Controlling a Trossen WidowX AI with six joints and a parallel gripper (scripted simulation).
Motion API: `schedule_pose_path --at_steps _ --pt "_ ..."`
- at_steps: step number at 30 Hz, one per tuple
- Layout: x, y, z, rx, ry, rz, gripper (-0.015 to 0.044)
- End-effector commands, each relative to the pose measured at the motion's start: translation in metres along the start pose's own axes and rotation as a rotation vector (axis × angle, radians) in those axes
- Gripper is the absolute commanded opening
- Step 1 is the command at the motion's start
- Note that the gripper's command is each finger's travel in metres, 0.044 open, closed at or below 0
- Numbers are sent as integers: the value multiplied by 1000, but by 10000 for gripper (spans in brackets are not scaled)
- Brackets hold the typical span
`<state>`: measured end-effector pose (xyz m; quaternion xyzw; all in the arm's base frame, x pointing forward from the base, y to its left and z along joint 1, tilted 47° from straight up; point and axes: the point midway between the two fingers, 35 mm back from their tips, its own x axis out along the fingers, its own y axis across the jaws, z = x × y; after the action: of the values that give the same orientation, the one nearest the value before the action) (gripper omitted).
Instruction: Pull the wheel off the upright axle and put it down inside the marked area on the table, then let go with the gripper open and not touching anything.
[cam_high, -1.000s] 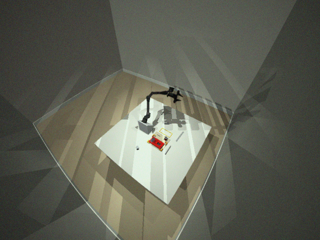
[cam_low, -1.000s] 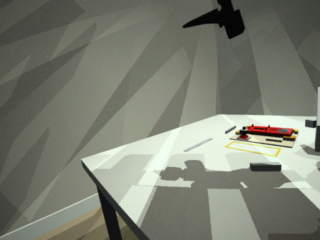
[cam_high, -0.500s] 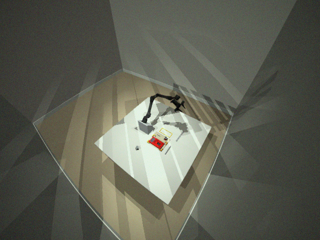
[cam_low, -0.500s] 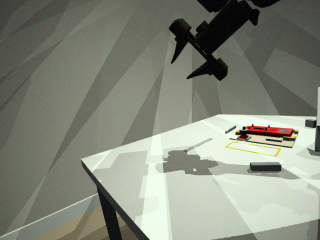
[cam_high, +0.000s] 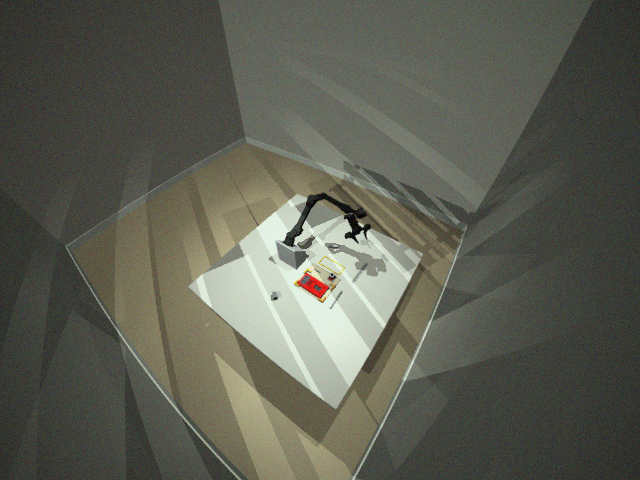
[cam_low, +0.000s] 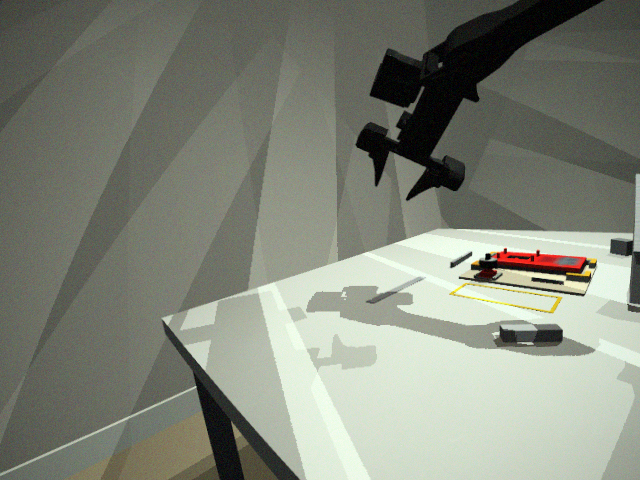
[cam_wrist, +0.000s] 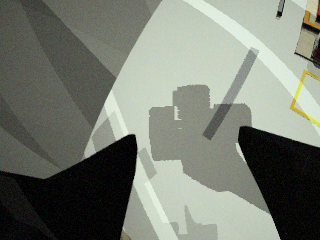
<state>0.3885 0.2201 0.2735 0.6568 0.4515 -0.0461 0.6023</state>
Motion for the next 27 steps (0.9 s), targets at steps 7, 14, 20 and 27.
schedule_pose_path --at_steps 7,14,20,27 --pt "52 -75 62 79 38 -285 300" --pt "74 -132 98 175 120 -466 300" --pt "83 -182 123 297 222 -595 300" --pt "84 -233 144 476 364 -689 300"
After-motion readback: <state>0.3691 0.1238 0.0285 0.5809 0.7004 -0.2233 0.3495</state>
